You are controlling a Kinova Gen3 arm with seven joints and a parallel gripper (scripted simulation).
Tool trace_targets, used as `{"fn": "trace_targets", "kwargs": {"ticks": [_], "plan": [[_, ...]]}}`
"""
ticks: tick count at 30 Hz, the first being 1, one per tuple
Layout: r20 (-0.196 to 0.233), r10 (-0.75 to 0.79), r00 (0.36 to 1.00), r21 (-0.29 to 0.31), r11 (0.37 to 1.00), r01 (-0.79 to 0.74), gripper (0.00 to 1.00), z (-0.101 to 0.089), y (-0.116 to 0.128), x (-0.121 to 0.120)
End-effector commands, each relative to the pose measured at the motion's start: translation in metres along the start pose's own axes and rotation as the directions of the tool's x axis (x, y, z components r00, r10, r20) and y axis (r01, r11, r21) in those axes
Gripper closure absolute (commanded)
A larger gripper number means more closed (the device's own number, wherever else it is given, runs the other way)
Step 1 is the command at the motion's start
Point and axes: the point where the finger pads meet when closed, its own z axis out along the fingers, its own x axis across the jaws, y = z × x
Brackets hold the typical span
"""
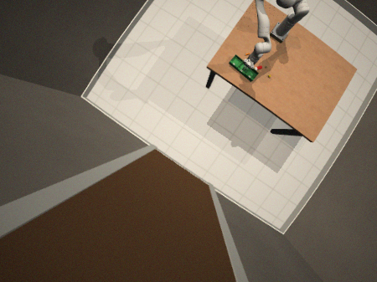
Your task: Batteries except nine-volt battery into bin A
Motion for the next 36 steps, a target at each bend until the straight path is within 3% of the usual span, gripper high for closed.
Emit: {"fn": "trace_targets", "kwargs": {"ticks": [1, 24, 32, 36], "plan": [[-0.001, 0.0, 1.0, 0.002, 1.0, 0.0, 0.69, -0.003, -0.001, 0.0], [-0.001, 0.0, 1.0, 0.002, 1.0, 0.0, 0.69, -0.029, -0.001, 0.0], [-0.001, 0.0, 1.0, 0.002, 1.0, 0.0, 0.69, -0.06, -0.001, 0.0], [-0.001, 0.0, 1.0, 0.002, 1.0, 0.0, 0.69, -0.06, -0.001, 0.0]]}}
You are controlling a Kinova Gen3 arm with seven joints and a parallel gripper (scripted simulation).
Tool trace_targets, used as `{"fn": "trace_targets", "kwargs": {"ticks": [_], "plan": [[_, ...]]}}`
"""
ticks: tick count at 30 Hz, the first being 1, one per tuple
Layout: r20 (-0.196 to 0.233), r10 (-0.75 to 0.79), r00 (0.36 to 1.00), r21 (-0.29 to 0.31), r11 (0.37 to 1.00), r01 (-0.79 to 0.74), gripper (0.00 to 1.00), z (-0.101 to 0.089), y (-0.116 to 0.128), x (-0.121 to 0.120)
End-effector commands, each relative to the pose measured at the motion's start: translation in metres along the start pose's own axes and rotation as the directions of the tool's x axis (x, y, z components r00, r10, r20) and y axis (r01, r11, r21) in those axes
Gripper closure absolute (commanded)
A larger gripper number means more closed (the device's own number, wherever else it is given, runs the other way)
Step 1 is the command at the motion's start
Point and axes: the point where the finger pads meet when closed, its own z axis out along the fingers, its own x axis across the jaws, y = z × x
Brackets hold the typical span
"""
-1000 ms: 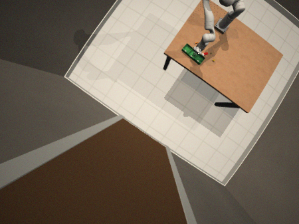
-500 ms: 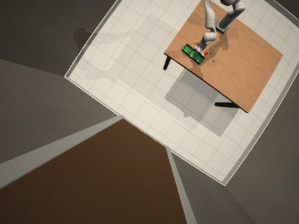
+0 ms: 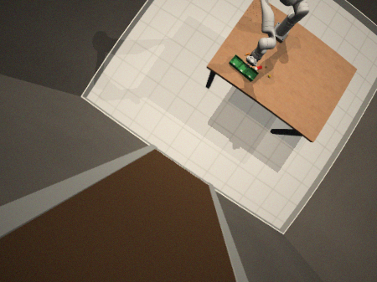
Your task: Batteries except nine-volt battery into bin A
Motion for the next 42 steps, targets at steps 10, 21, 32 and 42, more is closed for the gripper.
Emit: {"fn": "trace_targets", "kwargs": {"ticks": [10, 21, 32, 42], "plan": [[-0.004, 0.004, 1.0, 0.005, 1.0, -0.004, 0.69, -0.003, -0.002, -0.038], [-0.003, 0.004, 1.0, 0.005, 1.0, -0.004, 0.69, -0.002, -0.002, -0.081], [-0.003, 0.004, 1.0, 0.005, 1.0, -0.004, 0.69, 0.008, -0.002, -0.081], [-0.003, 0.004, 1.0, 0.005, 1.0, -0.004, 0.69, 0.03, -0.002, -0.081]]}}
